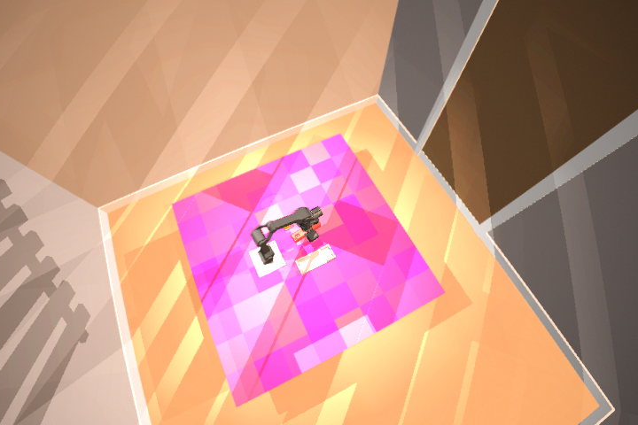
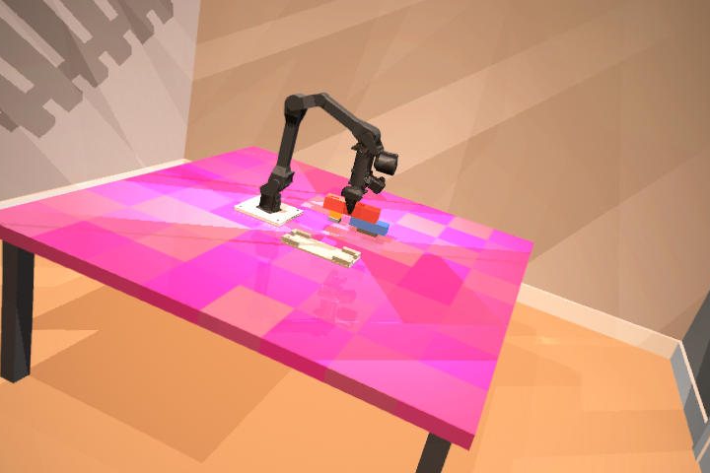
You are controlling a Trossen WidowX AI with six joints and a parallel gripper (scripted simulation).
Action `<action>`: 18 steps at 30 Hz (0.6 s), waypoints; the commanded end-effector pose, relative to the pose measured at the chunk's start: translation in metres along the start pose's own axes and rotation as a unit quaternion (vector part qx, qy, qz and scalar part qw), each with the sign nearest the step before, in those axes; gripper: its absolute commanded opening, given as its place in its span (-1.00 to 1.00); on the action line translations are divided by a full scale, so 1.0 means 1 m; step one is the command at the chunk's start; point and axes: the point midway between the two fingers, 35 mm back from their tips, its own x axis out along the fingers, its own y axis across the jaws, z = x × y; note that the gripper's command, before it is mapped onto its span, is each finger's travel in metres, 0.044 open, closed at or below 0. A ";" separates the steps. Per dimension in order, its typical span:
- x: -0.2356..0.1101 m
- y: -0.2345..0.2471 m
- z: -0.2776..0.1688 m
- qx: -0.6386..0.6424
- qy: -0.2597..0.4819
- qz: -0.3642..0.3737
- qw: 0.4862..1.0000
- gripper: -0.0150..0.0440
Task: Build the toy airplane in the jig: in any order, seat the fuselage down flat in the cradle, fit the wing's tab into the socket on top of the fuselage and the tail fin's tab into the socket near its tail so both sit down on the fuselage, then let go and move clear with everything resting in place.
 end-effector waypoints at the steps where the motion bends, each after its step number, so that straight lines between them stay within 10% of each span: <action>1: -0.015 0.000 -0.001 0.000 -0.002 0.001 1.000 -0.49; 18: -0.035 -0.013 -0.007 0.005 0.000 0.001 1.000 -0.49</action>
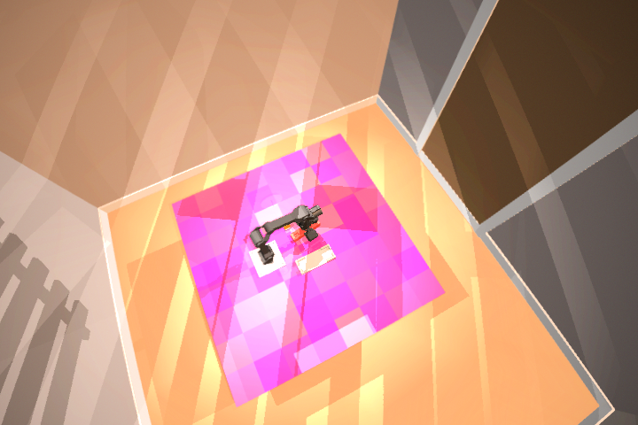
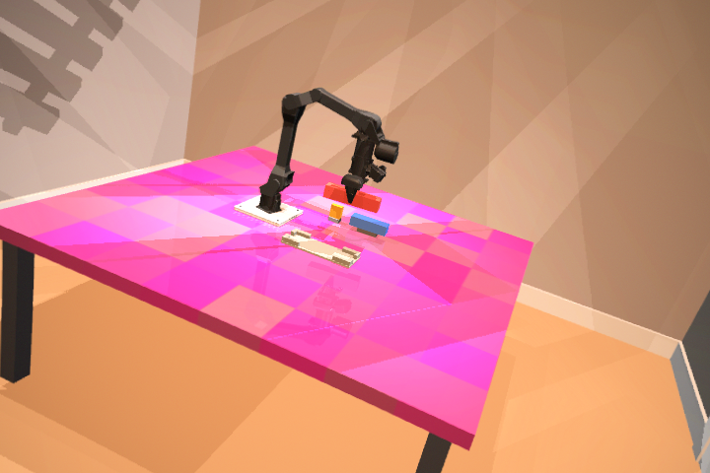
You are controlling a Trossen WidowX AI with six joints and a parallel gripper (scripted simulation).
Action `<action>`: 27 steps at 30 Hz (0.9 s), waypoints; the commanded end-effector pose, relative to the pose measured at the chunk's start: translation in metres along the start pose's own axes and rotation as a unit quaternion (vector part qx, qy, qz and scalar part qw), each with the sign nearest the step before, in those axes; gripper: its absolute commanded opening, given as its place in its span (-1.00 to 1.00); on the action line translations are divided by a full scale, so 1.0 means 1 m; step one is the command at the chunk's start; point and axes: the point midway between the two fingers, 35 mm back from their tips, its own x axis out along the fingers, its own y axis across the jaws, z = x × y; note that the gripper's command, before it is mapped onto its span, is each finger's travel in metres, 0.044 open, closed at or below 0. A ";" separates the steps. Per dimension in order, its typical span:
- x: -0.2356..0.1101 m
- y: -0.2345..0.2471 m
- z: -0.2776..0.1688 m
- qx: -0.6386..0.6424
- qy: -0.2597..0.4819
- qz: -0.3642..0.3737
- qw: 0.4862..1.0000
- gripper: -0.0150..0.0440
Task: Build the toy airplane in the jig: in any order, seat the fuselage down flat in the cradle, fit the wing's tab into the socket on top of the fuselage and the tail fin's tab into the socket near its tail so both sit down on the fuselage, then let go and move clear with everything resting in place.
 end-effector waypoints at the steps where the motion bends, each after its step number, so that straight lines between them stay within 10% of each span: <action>1: 0.004 -0.011 -0.001 0.004 0.000 0.001 1.000 -0.49; 27: 0.040 -0.087 -0.018 0.041 0.001 -0.002 0.999 -0.49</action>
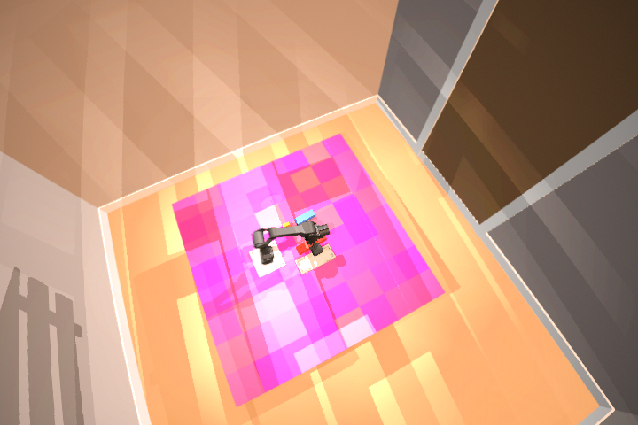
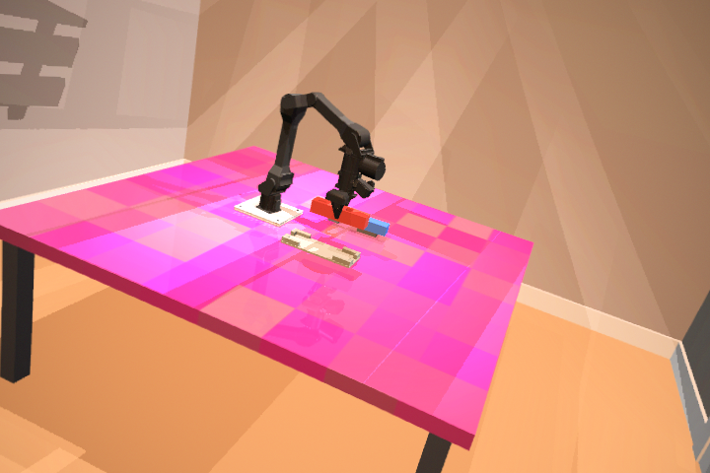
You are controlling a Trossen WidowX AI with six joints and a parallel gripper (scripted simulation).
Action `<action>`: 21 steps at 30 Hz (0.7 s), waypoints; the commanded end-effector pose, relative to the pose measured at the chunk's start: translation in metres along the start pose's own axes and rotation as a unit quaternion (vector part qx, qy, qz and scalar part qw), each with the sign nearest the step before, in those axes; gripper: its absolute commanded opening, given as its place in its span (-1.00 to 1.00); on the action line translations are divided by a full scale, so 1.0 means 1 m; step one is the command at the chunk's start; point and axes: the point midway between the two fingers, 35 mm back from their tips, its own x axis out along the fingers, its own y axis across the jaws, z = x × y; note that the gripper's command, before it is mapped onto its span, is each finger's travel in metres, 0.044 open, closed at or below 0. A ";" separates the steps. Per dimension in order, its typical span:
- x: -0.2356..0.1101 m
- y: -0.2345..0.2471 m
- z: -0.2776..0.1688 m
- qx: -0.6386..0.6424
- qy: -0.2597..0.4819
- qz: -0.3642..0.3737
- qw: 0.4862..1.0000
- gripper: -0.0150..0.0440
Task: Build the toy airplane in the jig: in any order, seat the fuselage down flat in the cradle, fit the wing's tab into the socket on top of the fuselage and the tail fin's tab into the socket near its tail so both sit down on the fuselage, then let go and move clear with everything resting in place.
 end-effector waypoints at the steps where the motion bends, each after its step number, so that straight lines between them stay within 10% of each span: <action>1: 0.007 -0.012 -0.004 0.004 0.001 0.002 1.000 -0.49; 21: 0.030 -0.057 -0.026 0.027 0.002 0.000 1.000 -0.31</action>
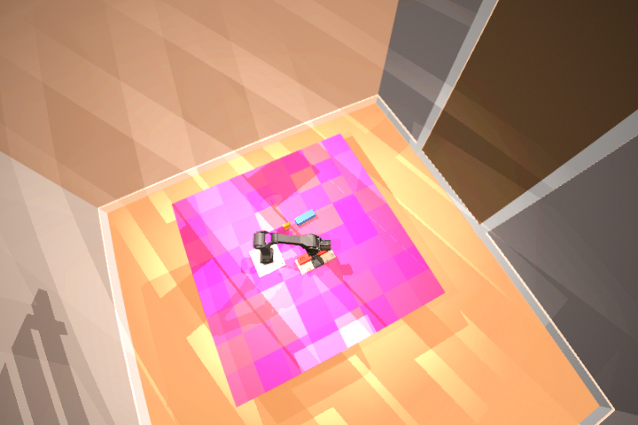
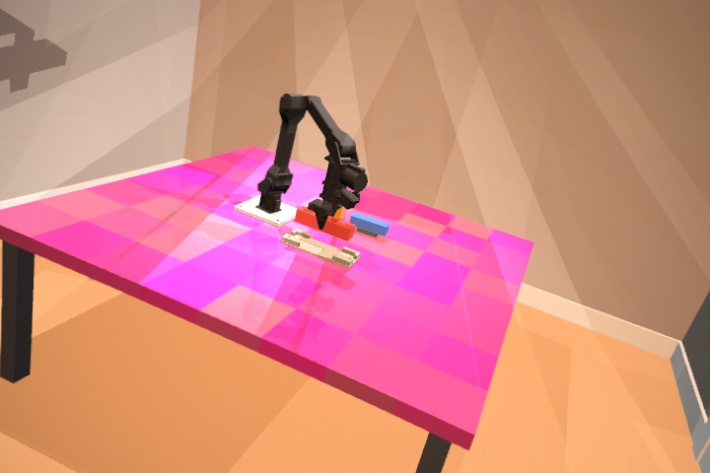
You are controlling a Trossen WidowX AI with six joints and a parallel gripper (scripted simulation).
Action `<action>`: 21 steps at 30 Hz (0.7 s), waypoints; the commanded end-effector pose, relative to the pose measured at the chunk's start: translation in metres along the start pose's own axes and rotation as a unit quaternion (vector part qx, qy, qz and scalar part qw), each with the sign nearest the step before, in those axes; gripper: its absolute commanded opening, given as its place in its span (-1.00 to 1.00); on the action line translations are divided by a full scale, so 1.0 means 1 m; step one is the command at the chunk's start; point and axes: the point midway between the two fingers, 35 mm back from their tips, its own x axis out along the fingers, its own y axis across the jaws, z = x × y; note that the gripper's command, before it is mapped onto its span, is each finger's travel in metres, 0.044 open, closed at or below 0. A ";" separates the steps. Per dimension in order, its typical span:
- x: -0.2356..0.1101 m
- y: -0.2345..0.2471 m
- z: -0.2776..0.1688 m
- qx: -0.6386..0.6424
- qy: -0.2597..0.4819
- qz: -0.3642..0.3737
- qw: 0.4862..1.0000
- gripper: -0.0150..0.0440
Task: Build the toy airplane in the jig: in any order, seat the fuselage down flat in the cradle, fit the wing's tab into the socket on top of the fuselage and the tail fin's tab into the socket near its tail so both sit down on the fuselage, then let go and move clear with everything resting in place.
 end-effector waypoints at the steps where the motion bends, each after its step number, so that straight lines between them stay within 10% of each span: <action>1: 0.003 -0.002 -0.002 -0.002 -0.001 0.002 1.000 -0.22; 6: 0.003 -0.002 -0.002 -0.002 -0.001 0.002 1.000 0.17; 21: 0.003 -0.002 -0.002 -0.002 -0.001 0.002 1.000 0.17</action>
